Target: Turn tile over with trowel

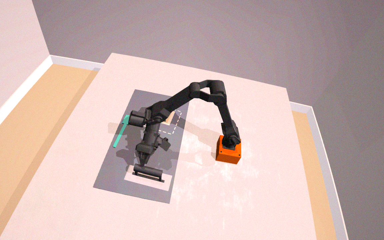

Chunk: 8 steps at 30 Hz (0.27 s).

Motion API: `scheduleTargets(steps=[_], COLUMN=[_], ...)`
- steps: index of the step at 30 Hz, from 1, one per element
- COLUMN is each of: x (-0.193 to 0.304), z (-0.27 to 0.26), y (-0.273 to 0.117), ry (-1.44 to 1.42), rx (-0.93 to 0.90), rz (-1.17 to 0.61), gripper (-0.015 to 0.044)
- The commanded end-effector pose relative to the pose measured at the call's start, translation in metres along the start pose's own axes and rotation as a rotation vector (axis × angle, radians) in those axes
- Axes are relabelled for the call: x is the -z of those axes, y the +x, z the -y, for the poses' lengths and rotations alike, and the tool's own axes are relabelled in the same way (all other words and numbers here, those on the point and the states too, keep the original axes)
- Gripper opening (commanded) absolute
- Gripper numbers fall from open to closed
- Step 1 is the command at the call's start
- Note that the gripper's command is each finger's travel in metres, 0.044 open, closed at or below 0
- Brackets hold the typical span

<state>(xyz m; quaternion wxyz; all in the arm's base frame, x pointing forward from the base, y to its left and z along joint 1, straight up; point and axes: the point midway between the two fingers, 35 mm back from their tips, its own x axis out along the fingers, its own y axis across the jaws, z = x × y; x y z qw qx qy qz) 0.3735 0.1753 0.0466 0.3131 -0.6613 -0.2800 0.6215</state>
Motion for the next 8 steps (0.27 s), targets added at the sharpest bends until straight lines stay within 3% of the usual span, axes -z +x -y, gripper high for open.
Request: scheduleTargets(steps=[1,8], x=[-0.001,-0.04], z=[0.004,0.044], y=[-0.009,-0.075], ry=[-0.009,0.0], rx=[0.008,0.0], rz=[0.002,-0.001], gripper=[0.03,0.03])
